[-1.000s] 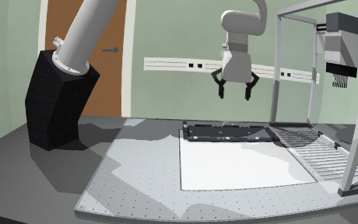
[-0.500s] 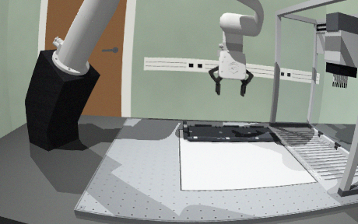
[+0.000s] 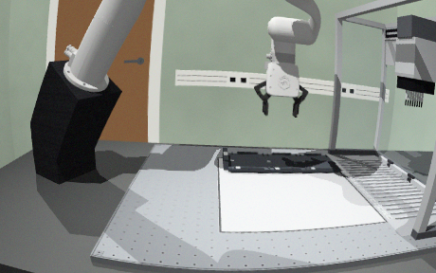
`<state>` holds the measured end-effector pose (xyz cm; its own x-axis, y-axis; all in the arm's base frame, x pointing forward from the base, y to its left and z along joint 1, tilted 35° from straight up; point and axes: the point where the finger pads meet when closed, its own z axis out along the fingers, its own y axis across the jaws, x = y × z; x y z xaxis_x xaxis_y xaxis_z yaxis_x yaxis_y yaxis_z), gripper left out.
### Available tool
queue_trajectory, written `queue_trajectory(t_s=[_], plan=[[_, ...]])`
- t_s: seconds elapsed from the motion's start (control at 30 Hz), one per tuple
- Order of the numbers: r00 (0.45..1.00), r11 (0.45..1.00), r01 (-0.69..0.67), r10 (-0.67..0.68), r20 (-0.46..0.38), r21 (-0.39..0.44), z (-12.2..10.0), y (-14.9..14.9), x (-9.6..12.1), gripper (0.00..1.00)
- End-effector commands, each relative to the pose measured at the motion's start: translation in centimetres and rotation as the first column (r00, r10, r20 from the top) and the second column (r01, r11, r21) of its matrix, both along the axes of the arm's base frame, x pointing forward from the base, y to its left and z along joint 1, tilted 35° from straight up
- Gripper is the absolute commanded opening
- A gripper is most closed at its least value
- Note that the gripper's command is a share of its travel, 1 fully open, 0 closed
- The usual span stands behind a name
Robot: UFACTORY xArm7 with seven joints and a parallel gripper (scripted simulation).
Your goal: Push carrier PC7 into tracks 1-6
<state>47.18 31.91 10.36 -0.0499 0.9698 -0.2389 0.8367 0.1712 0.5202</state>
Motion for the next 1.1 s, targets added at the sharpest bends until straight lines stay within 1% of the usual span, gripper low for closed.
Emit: queue_trajectory(t_s=[0.0, 1.0, 1.07], plan=[[1.000, 1.000, -0.003, 0.003, 0.002, 0.003, 0.2, 0.2, 0.0, 1.00], [1.000, 1.000, -0.003, 0.003, 0.002, 0.003, -3.5, -0.5, 2.4, 1.00], [1.000, 1.000, -0.003, 0.003, 0.002, 0.003, -3.5, -0.5, 2.4, 1.00]])
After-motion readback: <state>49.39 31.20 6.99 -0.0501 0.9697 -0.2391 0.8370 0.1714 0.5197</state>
